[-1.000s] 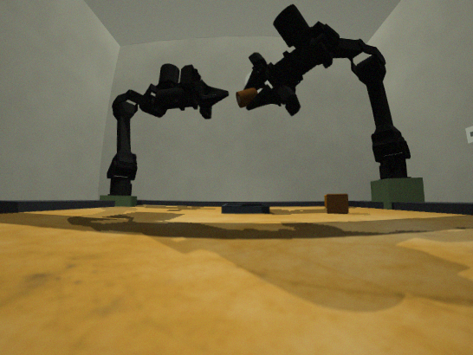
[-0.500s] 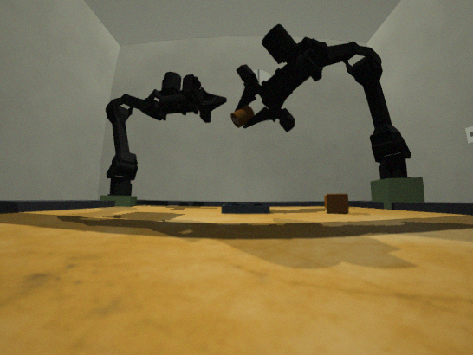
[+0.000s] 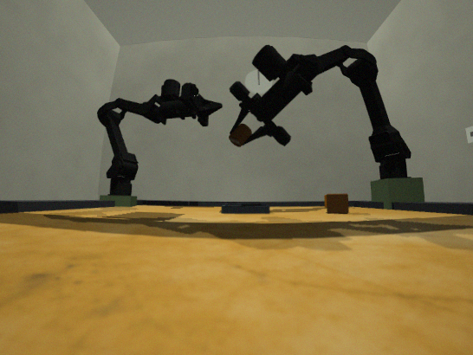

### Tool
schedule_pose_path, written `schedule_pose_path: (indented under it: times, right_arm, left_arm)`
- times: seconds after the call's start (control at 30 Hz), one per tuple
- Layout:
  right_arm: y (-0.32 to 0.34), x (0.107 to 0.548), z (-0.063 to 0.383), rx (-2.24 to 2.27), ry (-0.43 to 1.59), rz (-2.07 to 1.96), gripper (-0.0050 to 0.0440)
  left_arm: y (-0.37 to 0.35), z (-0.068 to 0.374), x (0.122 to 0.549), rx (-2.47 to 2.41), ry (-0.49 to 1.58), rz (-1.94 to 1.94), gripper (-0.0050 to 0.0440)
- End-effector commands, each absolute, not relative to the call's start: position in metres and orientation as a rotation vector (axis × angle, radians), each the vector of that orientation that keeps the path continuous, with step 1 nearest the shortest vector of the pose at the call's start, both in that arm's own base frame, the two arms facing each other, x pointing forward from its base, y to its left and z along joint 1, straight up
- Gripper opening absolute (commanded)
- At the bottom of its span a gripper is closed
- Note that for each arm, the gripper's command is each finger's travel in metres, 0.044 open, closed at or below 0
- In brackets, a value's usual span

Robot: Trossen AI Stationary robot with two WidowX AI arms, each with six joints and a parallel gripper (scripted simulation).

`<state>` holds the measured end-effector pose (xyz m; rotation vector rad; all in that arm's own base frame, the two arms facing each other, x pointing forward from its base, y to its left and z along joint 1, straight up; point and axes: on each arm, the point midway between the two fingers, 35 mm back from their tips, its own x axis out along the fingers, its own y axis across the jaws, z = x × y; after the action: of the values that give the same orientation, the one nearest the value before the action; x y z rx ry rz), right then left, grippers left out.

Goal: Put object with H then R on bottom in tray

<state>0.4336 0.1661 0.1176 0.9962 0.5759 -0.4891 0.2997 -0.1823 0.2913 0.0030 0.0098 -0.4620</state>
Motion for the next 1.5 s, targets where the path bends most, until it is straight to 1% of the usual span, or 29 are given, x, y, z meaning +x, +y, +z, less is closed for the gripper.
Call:
schedule_pose_path:
  times: [0.0, 0.27, 0.37, 0.83, 0.93, 1.3, 1.47]
  right_arm:
    - [0.159, 0.438, 0.105, 0.878, 0.639, -0.447, 0.0137]
    - [0.148, 0.443, 0.082, 0.672, 0.751, -0.360, 0.0137]
    - [0.148, 0.445, 0.081, 0.650, 0.759, -0.344, 0.0137]
    - [0.126, 0.448, 0.039, 0.298, 0.930, -0.132, 0.0137]
    - [0.125, 0.449, 0.037, 0.275, 0.937, -0.112, 0.0137]
    - [0.107, 0.445, 0.005, 0.021, 1.028, 0.103, 0.0137]
    - [0.105, 0.448, 0.004, -0.010, 1.027, 0.136, 0.0137]
  left_arm:
    - [-0.166, 0.297, 0.295, -0.001, -0.006, -0.465, -0.0050]
    - [-0.143, 0.295, 0.288, 0.000, -0.005, -0.465, -0.0050]
    - [-0.141, 0.295, 0.287, 0.000, -0.005, -0.465, -0.0050]
    - [-0.105, 0.288, 0.269, 0.001, -0.003, -0.465, -0.0050]
    - [-0.103, 0.287, 0.267, 0.001, -0.003, -0.465, -0.0050]
    - [-0.082, 0.277, 0.249, 0.001, -0.002, -0.465, -0.0050]
    - [-0.079, 0.276, 0.247, 0.001, -0.002, -0.465, -0.0050]
